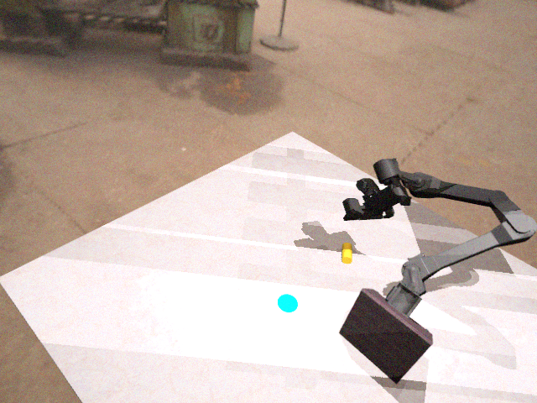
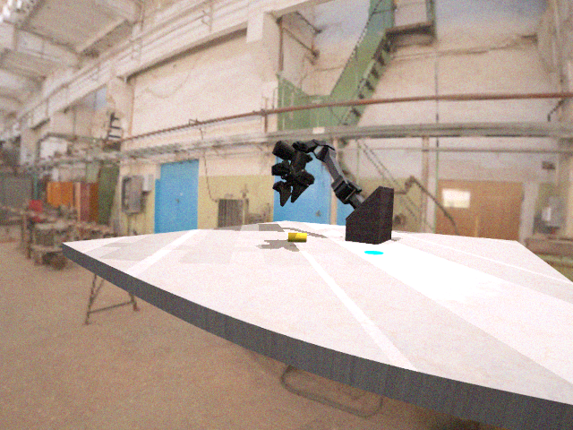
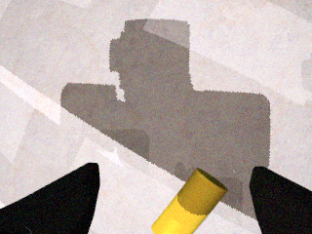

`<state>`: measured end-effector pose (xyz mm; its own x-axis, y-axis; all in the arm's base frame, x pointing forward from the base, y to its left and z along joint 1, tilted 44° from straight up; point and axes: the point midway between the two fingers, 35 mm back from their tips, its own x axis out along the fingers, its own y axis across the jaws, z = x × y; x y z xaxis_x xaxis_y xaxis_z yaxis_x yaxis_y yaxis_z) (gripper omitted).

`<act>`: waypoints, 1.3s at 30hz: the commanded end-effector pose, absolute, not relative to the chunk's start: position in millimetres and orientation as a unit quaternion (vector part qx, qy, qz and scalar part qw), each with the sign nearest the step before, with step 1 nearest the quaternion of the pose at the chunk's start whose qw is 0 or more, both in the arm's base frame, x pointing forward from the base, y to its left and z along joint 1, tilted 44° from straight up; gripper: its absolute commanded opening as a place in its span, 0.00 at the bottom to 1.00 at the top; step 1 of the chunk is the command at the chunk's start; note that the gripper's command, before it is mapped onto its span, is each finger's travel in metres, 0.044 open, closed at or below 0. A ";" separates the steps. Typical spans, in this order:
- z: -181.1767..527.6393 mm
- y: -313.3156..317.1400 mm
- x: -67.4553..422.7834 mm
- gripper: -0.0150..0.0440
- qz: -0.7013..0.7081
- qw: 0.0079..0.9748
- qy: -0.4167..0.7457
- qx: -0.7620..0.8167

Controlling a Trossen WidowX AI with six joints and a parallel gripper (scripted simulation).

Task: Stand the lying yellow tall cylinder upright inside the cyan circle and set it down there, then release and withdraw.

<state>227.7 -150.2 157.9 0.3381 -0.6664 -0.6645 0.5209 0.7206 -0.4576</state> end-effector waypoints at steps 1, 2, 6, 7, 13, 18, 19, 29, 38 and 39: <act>152.6 -149.3 225.4 0.78 -0.410 0.787 0.460 -0.021; 151.3 -148.9 224.6 0.78 -0.424 0.778 0.463 -0.005; 148.0 -147.1 221.5 0.78 -0.482 0.738 0.469 0.049; 147.6 -146.7 220.7 0.78 -0.497 0.728 0.469 0.061; 148.7 -144.5 217.5 0.78 -0.589 0.662 0.450 0.111; 149.9 -144.1 217.2 0.78 -0.612 0.646 0.441 0.119; 149.9 -144.1 217.2 0.78 -0.612 0.646 0.441 0.119; 93.9 -196.5 212.4 0.78 -0.610 0.646 0.442 0.122; 72.0 -220.1 201.7 0.65 -0.613 0.646 0.439 0.117; 72.0 -220.1 201.7 0.60 -0.613 0.646 0.439 0.117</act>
<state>202.0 -219.4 74.4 -0.1392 -0.6907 -0.7096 0.8982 0.2137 -0.3842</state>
